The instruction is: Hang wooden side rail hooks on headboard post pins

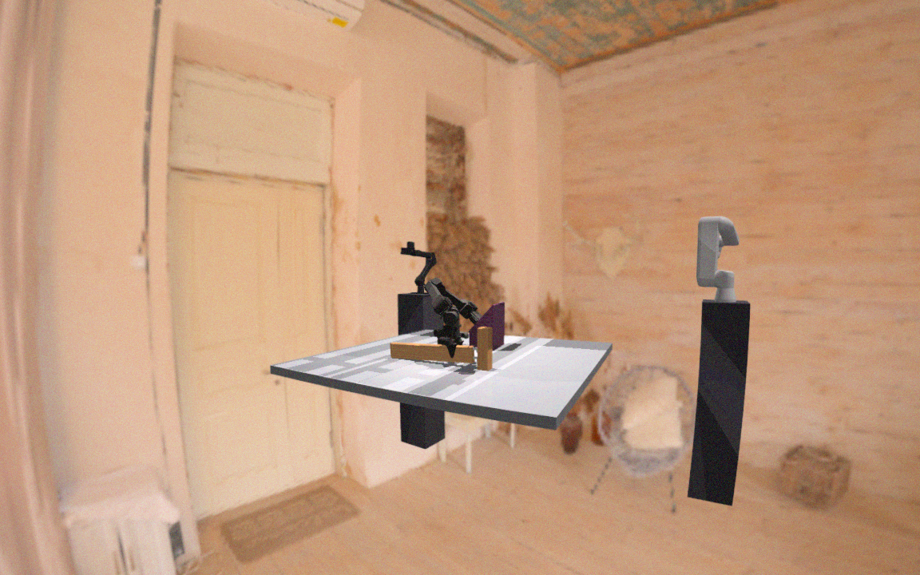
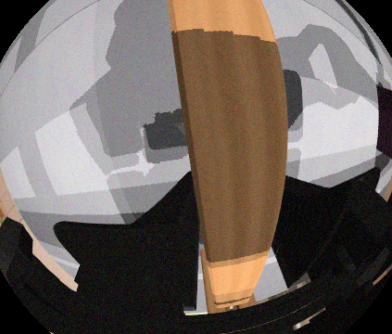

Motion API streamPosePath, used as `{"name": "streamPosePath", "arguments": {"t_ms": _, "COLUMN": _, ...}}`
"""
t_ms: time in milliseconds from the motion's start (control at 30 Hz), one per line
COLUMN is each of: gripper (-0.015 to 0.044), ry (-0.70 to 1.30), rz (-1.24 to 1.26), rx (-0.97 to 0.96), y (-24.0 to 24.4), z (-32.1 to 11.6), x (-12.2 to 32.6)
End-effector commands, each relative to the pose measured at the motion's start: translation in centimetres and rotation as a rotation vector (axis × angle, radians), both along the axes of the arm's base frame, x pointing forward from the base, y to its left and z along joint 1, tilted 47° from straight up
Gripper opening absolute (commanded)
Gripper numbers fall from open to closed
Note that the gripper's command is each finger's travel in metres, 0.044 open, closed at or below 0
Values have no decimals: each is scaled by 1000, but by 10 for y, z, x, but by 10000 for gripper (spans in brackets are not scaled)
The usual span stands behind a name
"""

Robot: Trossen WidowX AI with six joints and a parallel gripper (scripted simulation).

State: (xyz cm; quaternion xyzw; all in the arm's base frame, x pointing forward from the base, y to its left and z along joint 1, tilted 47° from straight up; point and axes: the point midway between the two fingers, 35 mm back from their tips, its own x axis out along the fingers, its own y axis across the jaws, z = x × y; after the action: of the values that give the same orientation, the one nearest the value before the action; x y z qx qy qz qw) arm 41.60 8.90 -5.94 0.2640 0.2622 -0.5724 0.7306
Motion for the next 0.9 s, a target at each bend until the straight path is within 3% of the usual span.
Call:
{"name": "streamPosePath", "arguments": {"t_ms": 0, "gripper": 0, "ry": -11, "rz": 19, "rx": 1, "y": 11, "z": 3, "x": -1}}
{"name": "streamPosePath", "arguments": {"t_ms": 867, "gripper": 0, "ry": -11, "rz": 19, "rx": 1, "y": 14, "z": 3, "x": -2}}
